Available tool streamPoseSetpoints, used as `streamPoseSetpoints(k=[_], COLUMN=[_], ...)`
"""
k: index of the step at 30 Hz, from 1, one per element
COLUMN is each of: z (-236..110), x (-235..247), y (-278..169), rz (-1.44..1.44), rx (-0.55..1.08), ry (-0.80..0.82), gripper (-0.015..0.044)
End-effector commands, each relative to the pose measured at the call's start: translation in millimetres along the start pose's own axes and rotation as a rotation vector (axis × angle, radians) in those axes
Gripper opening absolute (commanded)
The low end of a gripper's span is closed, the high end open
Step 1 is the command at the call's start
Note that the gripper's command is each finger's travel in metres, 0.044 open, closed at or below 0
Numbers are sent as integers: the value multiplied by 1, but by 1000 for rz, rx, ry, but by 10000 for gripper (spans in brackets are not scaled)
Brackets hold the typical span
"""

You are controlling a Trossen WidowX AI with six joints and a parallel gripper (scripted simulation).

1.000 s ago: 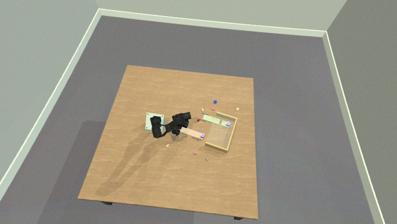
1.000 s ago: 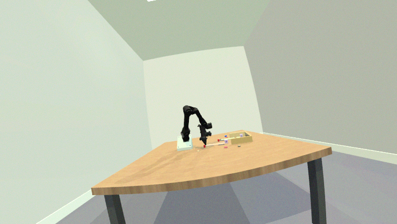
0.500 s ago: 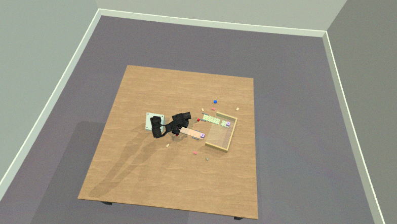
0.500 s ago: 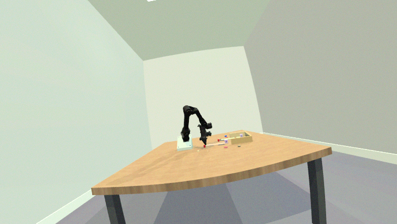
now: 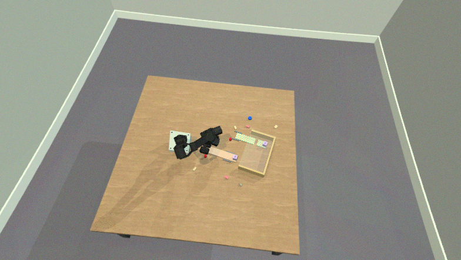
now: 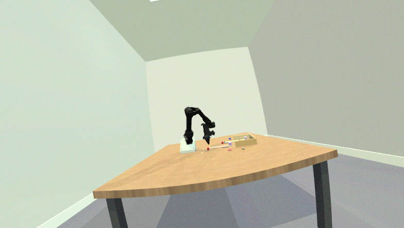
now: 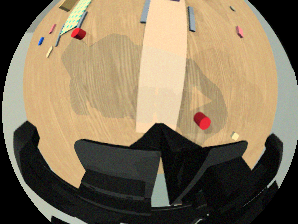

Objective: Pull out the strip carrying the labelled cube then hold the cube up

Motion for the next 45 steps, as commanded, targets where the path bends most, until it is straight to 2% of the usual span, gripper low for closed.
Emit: streamPoseSetpoints(k=[1,17,45], z=[-7,-12,-25], x=[-1,-4,-14], y=[3,72,181], rz=[-1,-39,-35], rx=[8,6,1], ry=[1,1,1], gripper=[26,440,440])
Point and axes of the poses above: the point midway between the two fingers, 35 mm back from their tips, its own z axis out along the fingers, its own x axis across the jaws, y = z × x, the point moved 8 cm from there along -z, back along the fingers, and after that the axes turned 2 degrees about -z, right-handed, at the moved point
